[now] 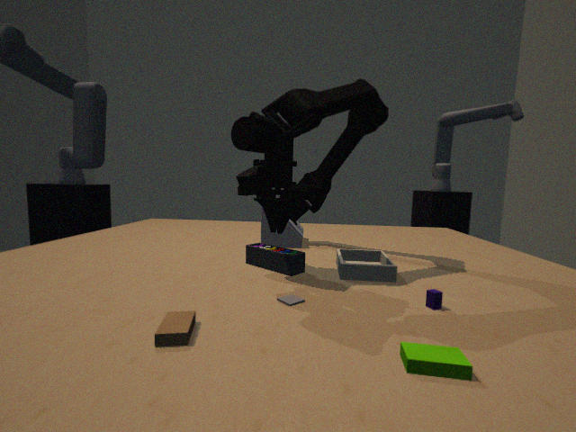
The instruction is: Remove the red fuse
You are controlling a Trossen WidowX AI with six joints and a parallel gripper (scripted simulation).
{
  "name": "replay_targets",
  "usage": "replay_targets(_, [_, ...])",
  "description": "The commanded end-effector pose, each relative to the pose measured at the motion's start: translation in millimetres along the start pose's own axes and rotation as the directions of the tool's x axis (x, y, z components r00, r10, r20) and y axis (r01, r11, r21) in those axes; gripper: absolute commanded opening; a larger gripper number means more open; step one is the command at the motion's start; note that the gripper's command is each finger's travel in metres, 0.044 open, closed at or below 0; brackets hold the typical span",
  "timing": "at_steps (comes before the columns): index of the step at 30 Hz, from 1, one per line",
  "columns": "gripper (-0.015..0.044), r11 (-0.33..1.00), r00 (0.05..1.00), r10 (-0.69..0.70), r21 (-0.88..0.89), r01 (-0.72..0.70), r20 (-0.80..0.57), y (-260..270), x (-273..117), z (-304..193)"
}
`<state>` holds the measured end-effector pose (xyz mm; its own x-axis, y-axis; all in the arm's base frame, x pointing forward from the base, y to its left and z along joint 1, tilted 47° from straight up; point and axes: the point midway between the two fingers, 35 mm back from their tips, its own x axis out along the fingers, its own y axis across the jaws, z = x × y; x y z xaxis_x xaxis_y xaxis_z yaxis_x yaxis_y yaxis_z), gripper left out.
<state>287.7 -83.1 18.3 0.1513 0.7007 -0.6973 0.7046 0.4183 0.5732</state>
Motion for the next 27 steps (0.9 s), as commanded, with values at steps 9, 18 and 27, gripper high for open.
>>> replay_targets(9, [0.0071,1.0,1.0,0.003,0.008,-0.003,-0.005,0,12,-2])
replay_targets(18, [0.0071,1.0,1.0,0.003,0.008,-0.003,-0.006,0,21,-3])
replay_targets(27, [0.0071,1.0,1.0,0.004,0.008,-0.004,-0.006,0,30,-3])
